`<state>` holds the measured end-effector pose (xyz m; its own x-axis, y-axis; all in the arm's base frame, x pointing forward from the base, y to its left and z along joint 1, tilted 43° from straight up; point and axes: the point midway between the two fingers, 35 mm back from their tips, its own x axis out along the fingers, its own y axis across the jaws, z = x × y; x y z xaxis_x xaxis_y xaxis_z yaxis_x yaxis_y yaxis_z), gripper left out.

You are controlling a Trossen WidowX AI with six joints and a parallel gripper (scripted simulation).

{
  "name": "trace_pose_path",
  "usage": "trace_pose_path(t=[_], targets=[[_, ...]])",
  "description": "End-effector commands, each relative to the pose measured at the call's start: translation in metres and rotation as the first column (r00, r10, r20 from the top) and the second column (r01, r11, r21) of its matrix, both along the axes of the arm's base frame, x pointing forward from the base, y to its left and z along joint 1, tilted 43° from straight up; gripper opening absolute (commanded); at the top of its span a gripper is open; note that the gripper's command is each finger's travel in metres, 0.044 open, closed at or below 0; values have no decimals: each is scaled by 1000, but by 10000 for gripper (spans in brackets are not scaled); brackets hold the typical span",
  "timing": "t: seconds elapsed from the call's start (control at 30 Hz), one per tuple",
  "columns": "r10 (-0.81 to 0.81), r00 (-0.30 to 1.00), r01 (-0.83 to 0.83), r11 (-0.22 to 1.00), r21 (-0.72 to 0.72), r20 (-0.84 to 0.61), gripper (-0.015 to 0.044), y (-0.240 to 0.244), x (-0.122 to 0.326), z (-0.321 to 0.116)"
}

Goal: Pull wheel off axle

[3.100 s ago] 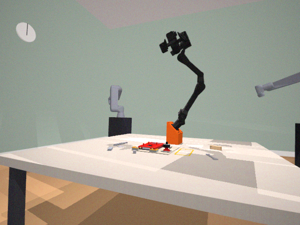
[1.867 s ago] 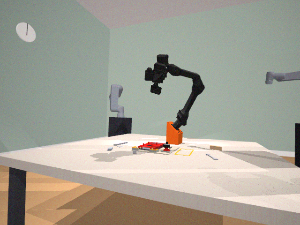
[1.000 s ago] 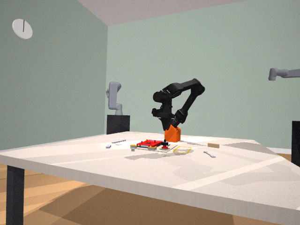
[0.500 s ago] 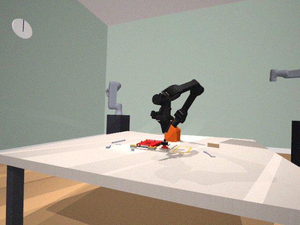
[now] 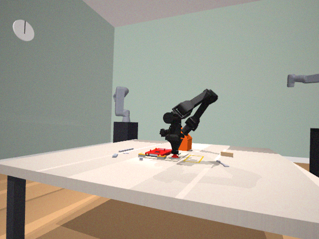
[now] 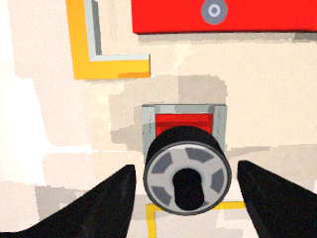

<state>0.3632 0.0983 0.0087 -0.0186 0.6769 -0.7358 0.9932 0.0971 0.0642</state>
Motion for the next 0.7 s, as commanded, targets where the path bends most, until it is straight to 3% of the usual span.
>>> trace_pose_path(t=[0.0, 0.23, 0.43, 0.67], targets=[[2, 1000, -2, 1000, 0, -1, 208, 0, 0, 0], [2, 1000, -2, 1000, 0, -1, 161, 0, 0, 0], [1, 1000, -1, 1000, 0, -1, 4, -1, 0, 1], [1, 1000, -1, 1000, 0, -1, 0, -2, 0, 2]])
